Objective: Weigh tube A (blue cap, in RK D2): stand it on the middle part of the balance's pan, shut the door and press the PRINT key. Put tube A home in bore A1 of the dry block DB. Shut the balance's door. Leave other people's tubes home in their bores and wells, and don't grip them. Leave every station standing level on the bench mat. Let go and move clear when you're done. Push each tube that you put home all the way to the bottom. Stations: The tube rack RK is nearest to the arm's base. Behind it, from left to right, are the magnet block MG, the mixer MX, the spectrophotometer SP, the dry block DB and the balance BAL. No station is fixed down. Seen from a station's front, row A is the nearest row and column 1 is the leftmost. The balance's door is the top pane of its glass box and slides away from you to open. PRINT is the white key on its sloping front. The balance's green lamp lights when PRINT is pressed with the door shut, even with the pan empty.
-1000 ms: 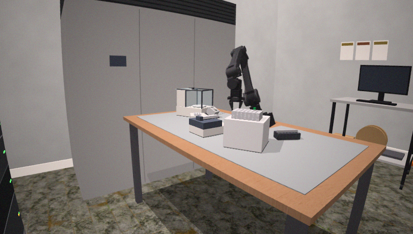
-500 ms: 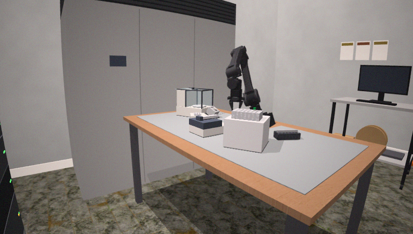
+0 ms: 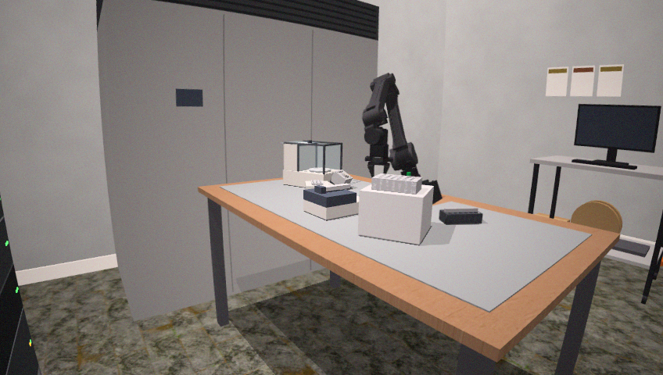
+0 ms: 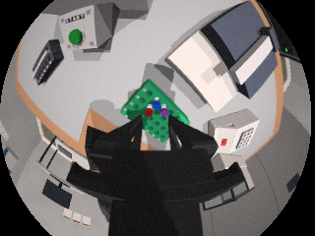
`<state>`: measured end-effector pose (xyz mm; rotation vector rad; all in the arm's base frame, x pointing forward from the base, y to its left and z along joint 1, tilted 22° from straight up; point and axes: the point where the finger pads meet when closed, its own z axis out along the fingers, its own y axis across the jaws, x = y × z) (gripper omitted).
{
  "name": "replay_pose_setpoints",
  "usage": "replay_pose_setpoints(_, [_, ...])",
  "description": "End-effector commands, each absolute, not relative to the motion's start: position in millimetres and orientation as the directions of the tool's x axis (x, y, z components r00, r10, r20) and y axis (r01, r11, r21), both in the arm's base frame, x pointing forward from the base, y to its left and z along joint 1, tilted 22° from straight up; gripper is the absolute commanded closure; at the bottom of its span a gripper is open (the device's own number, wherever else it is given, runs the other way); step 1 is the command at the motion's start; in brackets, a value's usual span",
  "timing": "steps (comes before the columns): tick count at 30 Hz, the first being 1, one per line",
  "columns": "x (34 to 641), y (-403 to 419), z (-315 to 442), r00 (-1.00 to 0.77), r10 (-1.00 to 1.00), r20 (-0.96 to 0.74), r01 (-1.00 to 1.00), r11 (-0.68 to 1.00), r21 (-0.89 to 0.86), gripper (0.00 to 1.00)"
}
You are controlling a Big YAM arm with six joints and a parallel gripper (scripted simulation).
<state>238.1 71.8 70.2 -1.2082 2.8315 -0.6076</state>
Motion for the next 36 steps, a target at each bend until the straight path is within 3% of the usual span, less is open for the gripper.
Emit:
replay_pose_setpoints(1, [241, 66, 62, -0.702, -0.695, 0.157, -0.698, 0.625, -0.351, 0.64])
replay_pose_setpoints(36, [252, 65, 47, -0.703, -0.699, 0.129, -0.691, 0.628, -0.358, 0.64])
